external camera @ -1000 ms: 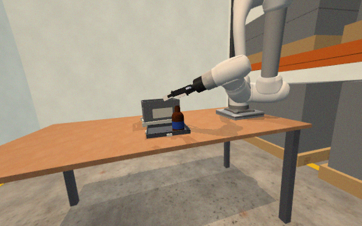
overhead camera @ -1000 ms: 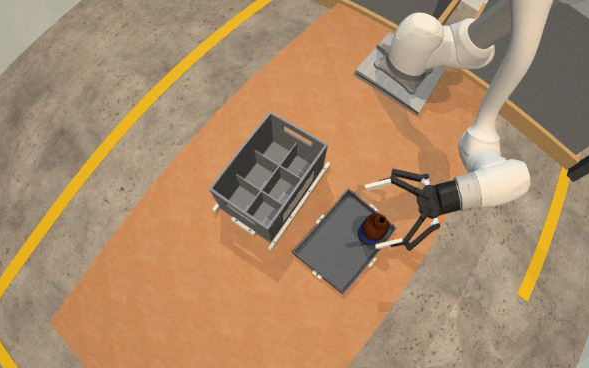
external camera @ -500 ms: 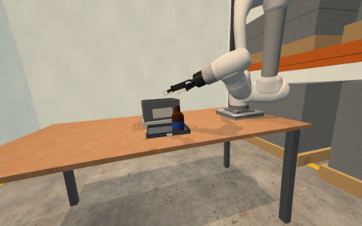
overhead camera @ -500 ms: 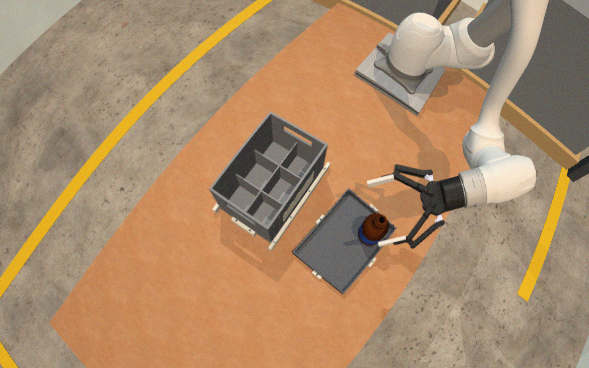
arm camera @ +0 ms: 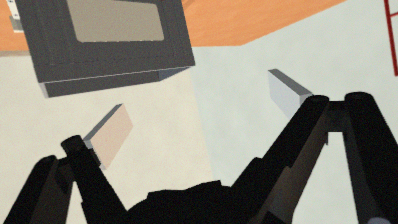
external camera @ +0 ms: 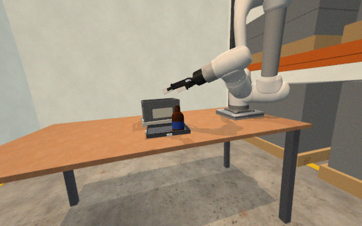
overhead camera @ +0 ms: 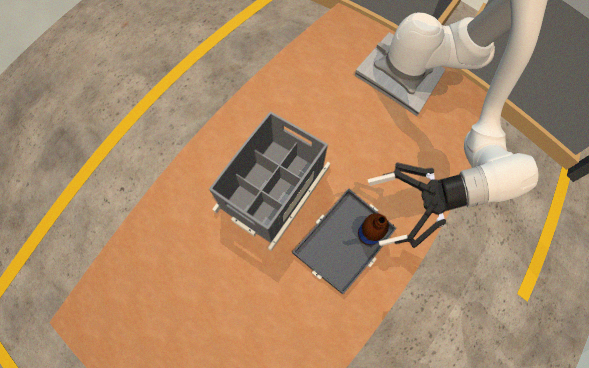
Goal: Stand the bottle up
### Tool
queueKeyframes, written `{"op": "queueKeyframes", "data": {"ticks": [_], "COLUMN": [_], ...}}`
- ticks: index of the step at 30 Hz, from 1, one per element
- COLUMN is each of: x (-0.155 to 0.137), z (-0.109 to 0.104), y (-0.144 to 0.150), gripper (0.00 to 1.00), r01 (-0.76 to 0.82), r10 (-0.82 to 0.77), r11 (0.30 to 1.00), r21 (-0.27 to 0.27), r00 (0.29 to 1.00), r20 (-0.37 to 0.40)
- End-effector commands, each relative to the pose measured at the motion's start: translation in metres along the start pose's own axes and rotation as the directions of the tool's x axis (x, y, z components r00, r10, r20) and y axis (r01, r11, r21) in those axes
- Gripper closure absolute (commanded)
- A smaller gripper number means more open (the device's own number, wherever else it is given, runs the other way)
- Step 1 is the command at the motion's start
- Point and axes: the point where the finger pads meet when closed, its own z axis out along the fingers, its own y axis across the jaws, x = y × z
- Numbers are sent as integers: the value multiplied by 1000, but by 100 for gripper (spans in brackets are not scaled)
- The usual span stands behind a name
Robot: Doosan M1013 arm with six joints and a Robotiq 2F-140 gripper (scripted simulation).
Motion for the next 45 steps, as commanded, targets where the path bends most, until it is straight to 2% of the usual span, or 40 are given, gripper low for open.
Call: {"op": "queueKeyframes", "data": {"ticks": [1,3,4,45], "x": [0,0,0,0], "z": [0,0,0,0], "y": [0,0,0,0], "gripper": [0,0,90,90], "r01": [0,0,0,0], "r10": [0,0,0,0], "r11": [1000,1000,1000,1000], "r21": [0,0,0,0], "r00": [1000,1000,1000,1000], "r20": [0,0,0,0]}}
